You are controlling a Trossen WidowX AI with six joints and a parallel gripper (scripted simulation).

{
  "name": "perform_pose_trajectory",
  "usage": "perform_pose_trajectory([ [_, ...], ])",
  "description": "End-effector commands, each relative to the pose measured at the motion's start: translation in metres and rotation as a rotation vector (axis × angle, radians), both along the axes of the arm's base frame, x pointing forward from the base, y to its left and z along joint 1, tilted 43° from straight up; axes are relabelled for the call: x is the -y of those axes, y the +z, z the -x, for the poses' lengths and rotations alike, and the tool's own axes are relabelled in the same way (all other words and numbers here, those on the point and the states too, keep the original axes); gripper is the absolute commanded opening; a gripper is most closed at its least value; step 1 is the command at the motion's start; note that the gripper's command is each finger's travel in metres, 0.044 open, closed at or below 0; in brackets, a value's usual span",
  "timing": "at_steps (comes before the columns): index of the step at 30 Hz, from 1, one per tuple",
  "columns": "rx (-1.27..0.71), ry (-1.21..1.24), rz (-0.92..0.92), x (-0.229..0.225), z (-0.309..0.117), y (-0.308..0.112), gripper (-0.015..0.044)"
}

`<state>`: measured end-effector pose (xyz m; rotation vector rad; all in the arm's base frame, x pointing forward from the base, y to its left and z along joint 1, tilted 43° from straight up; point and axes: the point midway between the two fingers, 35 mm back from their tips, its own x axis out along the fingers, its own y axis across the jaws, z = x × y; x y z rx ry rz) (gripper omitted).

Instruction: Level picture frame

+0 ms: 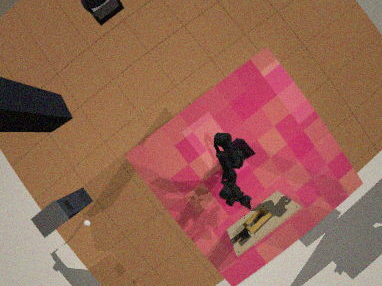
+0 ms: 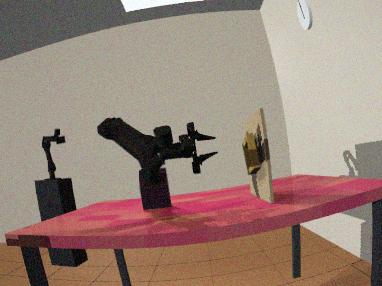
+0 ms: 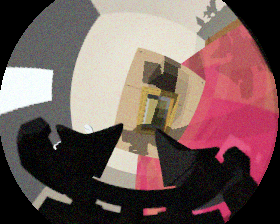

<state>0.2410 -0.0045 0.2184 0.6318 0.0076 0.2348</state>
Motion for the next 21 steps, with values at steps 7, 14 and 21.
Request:
perform_pose_trajectory([
  [7, -0.004, -0.002, -0.007, -0.004, -0.036, 0.006, 0.026],
  [14, -0.003, -0.002, -0.009, -0.017, -0.077, 0.002, 0.026],
  [21, -0.003, -0.002, -0.009, -0.017, -0.078, 0.002, 0.026],
])
